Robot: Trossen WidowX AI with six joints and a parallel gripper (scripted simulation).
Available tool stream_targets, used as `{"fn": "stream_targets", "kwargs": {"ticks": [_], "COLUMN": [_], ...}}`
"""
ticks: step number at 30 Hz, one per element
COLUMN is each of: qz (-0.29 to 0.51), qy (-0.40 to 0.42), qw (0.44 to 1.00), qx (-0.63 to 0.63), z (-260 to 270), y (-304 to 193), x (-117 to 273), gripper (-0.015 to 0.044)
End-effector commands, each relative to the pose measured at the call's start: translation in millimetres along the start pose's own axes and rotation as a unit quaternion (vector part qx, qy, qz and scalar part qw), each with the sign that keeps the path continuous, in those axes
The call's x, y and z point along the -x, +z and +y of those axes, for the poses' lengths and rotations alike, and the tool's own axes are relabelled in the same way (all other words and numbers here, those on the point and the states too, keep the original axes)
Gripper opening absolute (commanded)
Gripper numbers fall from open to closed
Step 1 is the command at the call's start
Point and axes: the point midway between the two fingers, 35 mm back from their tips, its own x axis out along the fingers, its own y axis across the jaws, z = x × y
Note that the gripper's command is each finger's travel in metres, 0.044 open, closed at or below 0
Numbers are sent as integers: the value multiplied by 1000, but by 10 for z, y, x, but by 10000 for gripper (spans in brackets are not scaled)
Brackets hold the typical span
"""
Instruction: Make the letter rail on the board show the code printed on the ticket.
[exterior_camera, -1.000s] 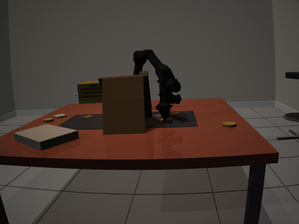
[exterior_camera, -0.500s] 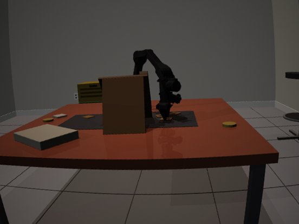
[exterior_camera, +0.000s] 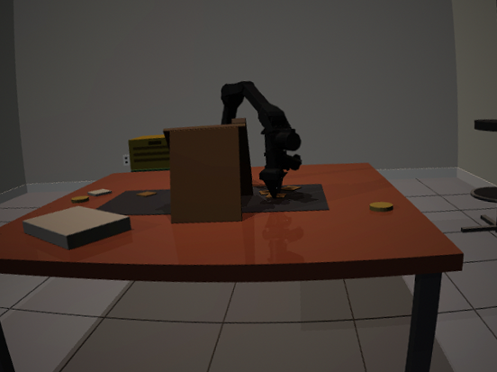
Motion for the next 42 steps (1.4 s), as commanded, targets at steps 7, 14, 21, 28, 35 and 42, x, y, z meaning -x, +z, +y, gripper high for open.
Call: {"fn": "stream_targets", "kwargs": {"ticks": [7, 14, 21, 28, 35, 42], "qz": [0, 0, 0, 0, 0, 0], "qy": [-3, -3, -3, -3, -3, -3], "qw": [1000, 1000, 1000, 1000, 1000, 1000], "qx": [-3, -3, -3, -3, -3, -3], "z": [6, 16, 25, 33, 39, 45], "y": [-2, -5, -8, -11, -14, -17], "x": [51, 72, 92, 113, 133, 153], "gripper": [0, 0, 0, 0, 0, 0]}}
